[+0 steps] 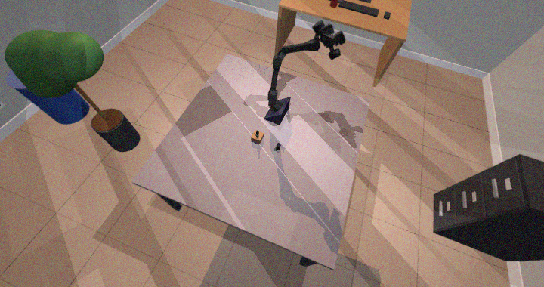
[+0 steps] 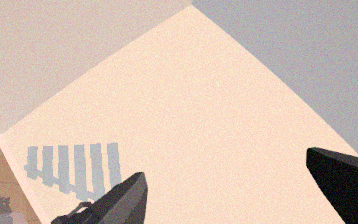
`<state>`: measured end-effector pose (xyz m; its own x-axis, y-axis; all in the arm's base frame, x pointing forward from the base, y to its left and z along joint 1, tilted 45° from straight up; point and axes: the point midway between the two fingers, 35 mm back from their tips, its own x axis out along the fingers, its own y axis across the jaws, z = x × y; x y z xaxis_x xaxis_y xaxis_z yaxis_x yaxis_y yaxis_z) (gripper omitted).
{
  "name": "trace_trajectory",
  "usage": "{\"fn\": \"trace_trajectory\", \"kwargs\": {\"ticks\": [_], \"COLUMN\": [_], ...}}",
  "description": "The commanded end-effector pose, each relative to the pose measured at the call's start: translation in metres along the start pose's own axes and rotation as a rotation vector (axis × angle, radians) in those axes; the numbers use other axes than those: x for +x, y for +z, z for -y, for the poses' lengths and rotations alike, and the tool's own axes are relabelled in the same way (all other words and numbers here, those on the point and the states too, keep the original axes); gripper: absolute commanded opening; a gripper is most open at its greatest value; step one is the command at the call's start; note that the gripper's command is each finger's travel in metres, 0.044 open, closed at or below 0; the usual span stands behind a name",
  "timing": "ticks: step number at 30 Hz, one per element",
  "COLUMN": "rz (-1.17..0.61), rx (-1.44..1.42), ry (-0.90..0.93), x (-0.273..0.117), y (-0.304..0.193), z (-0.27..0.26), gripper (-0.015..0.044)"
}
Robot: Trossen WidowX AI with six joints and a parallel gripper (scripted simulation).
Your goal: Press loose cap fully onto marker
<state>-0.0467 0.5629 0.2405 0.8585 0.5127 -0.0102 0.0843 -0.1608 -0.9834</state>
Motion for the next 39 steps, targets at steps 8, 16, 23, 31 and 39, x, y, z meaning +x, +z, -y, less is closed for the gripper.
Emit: {"fn": "trace_trajectory", "kwargs": {"ticks": [8,16,23,31,39], "rz": [-0.075,-0.207,-0.348,-0.581,-0.886], "rx": [0.217,0.462,0.651,0.89,1.132], "ry": [0.089,0.204,0.284,0.355,0.37], "x": [0.084,0.153,0.189,0.214,0.217], "y": [-0.034,-0.089,-0.139,-0.209,-0.285], "z": [-0.051,-0.112,-0.158,-0.214,-0.267], "gripper": [0.0248,0.0248,0.0248,0.0248,0.0248]}}
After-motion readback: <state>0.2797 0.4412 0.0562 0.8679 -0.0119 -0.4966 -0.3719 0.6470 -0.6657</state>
